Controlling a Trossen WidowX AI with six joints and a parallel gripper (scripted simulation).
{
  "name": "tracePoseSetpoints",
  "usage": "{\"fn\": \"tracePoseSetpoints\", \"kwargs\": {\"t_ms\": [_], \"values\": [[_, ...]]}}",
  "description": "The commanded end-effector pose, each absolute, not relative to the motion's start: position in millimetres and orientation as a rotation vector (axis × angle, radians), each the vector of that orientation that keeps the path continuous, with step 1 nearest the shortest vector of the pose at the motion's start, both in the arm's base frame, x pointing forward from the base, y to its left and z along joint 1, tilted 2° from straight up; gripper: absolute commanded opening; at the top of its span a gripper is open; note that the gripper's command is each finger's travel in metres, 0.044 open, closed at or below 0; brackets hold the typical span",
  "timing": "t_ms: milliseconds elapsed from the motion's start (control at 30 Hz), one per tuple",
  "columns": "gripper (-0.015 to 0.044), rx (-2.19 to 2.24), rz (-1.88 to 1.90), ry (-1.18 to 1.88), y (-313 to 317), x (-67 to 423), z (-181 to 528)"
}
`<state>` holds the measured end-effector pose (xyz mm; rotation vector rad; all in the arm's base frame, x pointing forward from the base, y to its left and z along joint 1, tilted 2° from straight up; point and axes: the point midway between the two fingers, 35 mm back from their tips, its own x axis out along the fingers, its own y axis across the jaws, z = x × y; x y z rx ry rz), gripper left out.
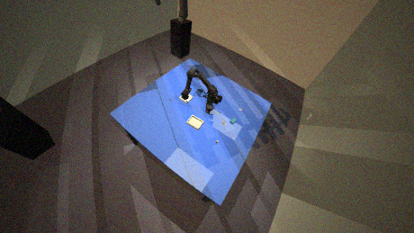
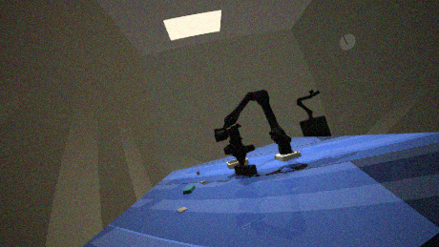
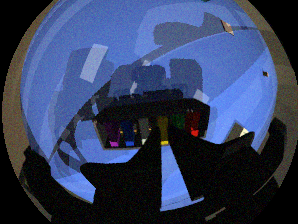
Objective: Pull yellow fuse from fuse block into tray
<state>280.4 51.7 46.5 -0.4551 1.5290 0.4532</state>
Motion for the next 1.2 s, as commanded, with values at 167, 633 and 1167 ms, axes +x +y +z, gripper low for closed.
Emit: {"fn": "tracePoseSetpoints", "kwargs": {"t_ms": [167, 633, 1167], "values": [[0.0000, -0.455, 0.453, 1.529, 51.7, 280.7, 51.3], [0.0000, -0.456, 0.453, 1.529, 51.8, 280.9, 58.1], [0.0000, -0.456, 0.452, 1.529, 51.8, 280.9, 66.1]]}}
